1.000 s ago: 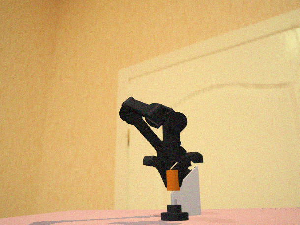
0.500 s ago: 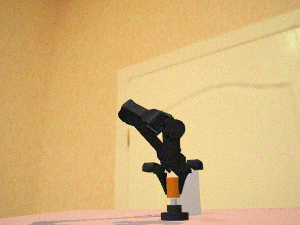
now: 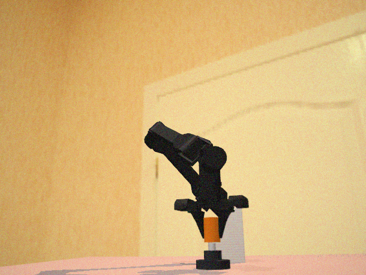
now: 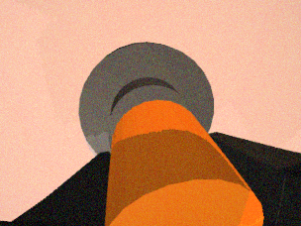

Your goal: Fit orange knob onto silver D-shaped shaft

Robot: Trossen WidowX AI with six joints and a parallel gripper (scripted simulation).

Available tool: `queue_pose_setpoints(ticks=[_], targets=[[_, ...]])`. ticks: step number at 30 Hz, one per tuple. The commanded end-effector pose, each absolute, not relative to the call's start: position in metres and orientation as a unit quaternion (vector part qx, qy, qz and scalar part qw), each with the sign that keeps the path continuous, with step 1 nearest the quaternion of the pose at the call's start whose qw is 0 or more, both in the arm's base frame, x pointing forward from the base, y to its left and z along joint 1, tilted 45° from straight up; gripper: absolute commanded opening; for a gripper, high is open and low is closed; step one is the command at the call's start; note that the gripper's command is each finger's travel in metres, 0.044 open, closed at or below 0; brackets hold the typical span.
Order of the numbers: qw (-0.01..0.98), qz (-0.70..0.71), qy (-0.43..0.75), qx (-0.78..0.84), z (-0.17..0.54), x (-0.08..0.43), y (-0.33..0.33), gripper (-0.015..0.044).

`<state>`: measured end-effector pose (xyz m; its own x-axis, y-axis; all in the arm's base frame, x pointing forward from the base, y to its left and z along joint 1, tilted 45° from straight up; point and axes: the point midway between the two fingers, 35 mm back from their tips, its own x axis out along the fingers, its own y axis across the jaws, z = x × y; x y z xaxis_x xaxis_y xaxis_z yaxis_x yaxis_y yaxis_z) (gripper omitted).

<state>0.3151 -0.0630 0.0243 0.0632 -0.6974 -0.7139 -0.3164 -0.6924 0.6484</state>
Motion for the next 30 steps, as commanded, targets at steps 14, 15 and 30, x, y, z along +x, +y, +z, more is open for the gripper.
queue_pose_setpoints(ticks=[14,15,30], targets=[[0.164,-0.583,-0.358,0.711,0.0254,0.3153,-0.0639,0.0],[0.164,-0.583,-0.358,0.711,0.0249,0.3153,-0.0645,0.0],[0.164,-0.583,-0.358,0.711,0.021,0.3148,-0.0666,0.0]])
